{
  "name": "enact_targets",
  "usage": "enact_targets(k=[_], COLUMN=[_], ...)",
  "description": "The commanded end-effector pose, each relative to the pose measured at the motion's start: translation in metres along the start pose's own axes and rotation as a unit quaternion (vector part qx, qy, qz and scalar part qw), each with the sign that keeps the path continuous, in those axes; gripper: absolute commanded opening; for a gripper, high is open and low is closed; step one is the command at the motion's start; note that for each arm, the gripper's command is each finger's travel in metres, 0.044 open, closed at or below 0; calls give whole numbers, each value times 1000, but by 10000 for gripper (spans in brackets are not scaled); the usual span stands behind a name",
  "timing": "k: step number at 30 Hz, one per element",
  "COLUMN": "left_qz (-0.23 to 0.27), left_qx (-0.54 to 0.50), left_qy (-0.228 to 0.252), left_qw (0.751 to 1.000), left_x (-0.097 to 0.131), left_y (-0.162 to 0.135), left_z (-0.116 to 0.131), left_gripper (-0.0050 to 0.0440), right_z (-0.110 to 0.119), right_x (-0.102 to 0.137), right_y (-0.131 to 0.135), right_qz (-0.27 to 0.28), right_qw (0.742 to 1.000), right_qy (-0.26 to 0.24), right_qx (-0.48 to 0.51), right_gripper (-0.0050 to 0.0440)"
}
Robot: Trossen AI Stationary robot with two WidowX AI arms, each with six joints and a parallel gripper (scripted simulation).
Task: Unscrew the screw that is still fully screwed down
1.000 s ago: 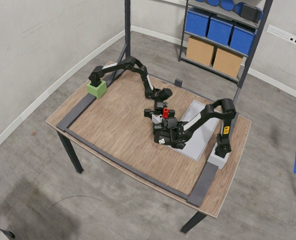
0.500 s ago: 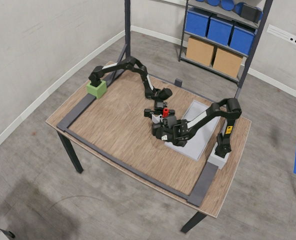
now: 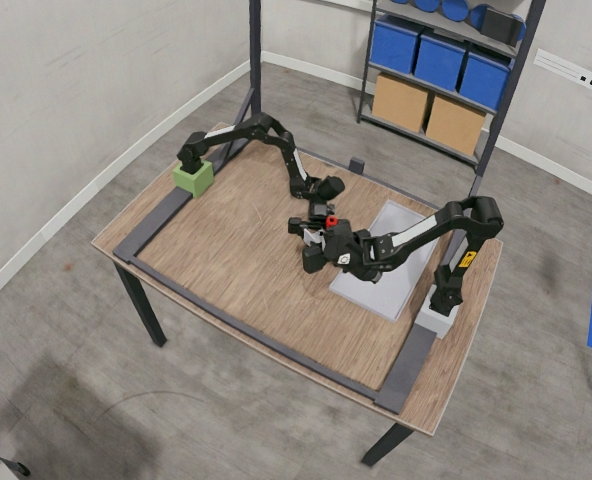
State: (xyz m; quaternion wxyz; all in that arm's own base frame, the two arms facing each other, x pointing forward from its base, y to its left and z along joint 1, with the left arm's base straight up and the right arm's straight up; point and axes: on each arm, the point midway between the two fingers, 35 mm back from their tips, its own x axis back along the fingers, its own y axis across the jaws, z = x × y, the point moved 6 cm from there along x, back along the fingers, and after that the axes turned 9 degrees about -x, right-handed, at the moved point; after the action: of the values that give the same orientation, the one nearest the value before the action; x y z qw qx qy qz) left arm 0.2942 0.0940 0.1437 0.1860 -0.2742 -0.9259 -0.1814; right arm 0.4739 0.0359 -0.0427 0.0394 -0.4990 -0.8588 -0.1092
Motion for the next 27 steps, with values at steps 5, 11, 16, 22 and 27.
enact_targets(k=[5,11,16,22,27], left_qz=[-138,-153,-235,-338,-354], left_qx=[-3,0,36,57,63], left_qy=[19,23,17,-9,-12], left_qw=[990,988,971,939,933], left_x=[31,34,57,86,90], left_y=[24,27,27,37,38], left_z=[-42,-45,-54,-86,-89], left_gripper=[280,280,280,280,280], right_z=[-13,-13,-13,-13,-13], right_x=[-2,-2,-2,-2,-2], right_y=[7,7,7,7,7], right_qz=[-1,-1,-1,-1,-1], right_qw=[1000,1000,1000,1000,1000], right_qy=[-6,-6,-6,-6,-6], right_qx=[-17,-17,-17,-17,-17], right_gripper=[245,245,245,245,245])
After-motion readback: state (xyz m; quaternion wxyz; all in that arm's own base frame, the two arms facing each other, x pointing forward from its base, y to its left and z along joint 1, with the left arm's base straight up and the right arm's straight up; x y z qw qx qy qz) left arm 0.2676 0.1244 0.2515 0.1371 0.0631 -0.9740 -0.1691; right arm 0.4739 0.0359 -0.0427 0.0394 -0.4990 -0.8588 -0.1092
